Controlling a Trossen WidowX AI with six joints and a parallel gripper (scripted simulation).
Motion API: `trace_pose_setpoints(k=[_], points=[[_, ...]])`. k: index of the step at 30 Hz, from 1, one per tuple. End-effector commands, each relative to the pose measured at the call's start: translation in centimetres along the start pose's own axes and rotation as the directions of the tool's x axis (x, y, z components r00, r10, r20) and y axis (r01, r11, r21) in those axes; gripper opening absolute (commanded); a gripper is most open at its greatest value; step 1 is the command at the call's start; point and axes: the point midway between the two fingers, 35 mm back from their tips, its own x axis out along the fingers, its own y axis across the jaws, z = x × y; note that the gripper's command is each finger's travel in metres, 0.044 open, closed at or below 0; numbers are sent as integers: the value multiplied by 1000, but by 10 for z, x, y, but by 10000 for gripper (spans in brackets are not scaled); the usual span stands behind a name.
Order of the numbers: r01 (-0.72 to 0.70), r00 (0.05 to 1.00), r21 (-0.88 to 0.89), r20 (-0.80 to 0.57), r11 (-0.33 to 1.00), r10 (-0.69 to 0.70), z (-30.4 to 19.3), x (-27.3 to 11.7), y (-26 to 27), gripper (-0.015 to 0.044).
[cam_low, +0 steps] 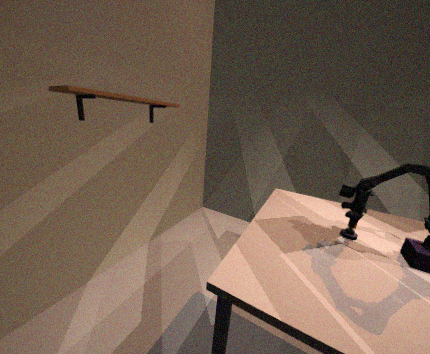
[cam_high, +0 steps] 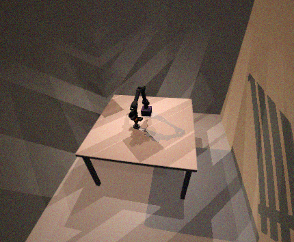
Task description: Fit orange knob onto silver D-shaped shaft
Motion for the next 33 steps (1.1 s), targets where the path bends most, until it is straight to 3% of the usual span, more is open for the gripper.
trace_pose_setpoints(k=[1,24,33], points=[[3,1000,0,8,1000,-3,2,-2,-1,0],[3,1000,0,8,1000,-3,1,-3,0,0],[4,1000,-208,7,978,-3,0,-1,-2,0]])
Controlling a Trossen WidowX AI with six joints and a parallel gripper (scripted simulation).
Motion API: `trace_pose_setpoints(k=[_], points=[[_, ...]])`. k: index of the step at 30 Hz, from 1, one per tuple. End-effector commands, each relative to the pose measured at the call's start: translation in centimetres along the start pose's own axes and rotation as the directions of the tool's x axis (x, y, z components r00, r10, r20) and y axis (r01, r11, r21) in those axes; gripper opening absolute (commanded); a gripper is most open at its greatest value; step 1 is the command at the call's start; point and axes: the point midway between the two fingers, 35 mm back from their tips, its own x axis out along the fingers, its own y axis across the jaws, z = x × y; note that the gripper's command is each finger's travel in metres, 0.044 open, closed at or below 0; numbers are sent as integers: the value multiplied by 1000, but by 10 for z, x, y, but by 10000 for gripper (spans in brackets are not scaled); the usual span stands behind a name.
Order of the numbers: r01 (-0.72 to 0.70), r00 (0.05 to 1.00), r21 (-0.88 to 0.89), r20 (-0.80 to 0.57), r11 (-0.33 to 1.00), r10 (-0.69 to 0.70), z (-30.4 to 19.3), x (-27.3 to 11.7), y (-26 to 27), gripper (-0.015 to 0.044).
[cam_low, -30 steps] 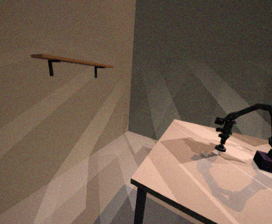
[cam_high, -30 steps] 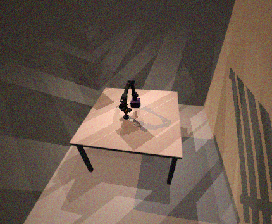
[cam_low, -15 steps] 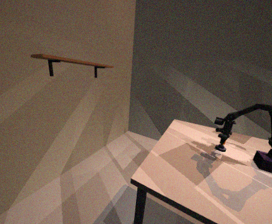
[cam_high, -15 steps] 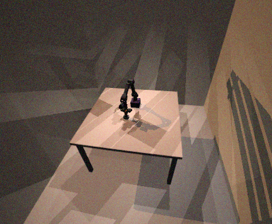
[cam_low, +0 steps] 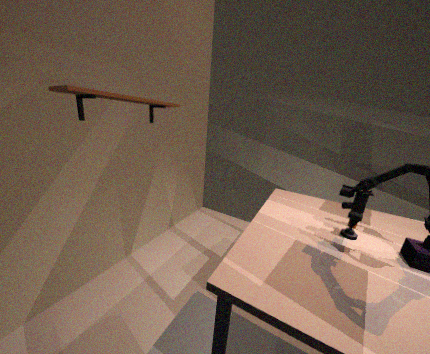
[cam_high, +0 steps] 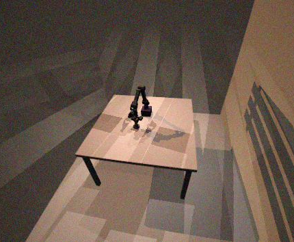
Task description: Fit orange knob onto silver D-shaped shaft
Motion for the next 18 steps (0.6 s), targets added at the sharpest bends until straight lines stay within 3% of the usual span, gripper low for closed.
trace_pose_setpoints(k=[1,18], points=[[4,1000,-55,2,999,-4,0,1,-1,0],[4,1000,-55,3,999,-4,4,3,-1,0]])
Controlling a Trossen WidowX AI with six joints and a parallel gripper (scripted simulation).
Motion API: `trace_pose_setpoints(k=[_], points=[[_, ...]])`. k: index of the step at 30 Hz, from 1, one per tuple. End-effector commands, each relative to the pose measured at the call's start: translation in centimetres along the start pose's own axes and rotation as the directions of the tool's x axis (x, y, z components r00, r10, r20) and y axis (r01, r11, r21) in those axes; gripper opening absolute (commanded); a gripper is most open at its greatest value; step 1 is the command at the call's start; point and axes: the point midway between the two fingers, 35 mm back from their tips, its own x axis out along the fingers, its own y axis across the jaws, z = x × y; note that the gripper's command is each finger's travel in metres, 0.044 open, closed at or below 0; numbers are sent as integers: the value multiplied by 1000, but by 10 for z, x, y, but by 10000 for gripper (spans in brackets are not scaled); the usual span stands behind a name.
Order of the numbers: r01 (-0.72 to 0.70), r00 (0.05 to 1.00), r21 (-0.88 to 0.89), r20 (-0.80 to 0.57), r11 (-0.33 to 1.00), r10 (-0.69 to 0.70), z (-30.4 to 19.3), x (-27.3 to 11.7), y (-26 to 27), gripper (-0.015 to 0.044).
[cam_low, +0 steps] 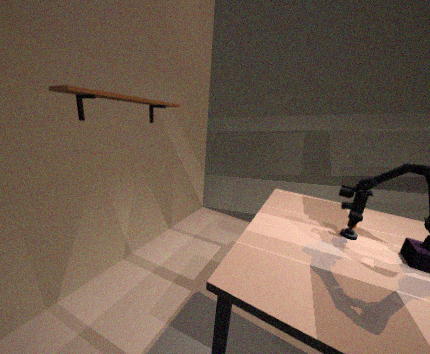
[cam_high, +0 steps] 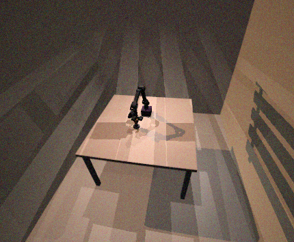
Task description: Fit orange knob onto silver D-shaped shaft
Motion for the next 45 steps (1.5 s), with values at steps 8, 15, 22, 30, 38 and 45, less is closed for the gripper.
trace_pose_setpoints(k=[8,15,22,30,38,45], points=[[4,1000,-5,6,1000,-4,1,1,0,0],[4,1000,-5,6,1000,-4,0,-3,-1,0],[5,1000,-173,6,985,-4,-2,-3,-1,0],[5,1000,-213,6,977,-4,-3,0,-1,0],[5,1000,-213,6,977,-4,-1,-2,-1,0],[5,1000,-213,6,977,-4,3,-3,-1,0]])
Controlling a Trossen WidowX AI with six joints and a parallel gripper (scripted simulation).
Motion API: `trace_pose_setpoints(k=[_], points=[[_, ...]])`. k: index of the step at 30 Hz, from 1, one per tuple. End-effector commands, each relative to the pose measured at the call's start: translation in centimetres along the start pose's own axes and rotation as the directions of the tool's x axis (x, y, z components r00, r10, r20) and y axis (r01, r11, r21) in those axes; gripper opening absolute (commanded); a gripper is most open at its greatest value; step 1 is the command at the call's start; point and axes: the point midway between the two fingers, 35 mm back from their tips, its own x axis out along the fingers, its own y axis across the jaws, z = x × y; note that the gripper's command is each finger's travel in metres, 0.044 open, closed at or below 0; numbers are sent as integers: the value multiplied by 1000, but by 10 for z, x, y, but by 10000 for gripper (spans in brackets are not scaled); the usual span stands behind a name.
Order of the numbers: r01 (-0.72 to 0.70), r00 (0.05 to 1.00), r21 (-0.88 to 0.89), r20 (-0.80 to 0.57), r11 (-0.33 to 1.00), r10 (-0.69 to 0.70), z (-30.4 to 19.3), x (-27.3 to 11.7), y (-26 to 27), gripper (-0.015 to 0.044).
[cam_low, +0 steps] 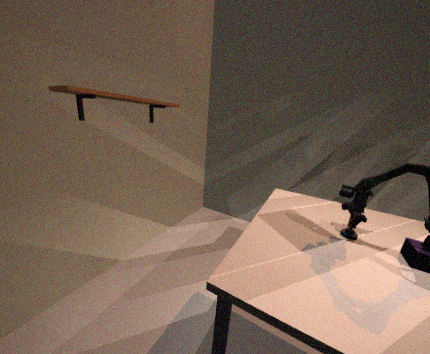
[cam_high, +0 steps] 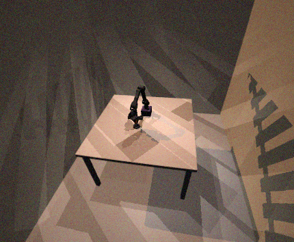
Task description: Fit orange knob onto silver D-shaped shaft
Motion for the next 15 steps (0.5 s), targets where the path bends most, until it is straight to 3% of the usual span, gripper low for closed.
trace_pose_setpoints(k=[1,15], points=[[5,1000,-5,5,1000,-5,3,-1,-1,0],[5,1000,-5,5,1000,-5,0,2,0,0]])
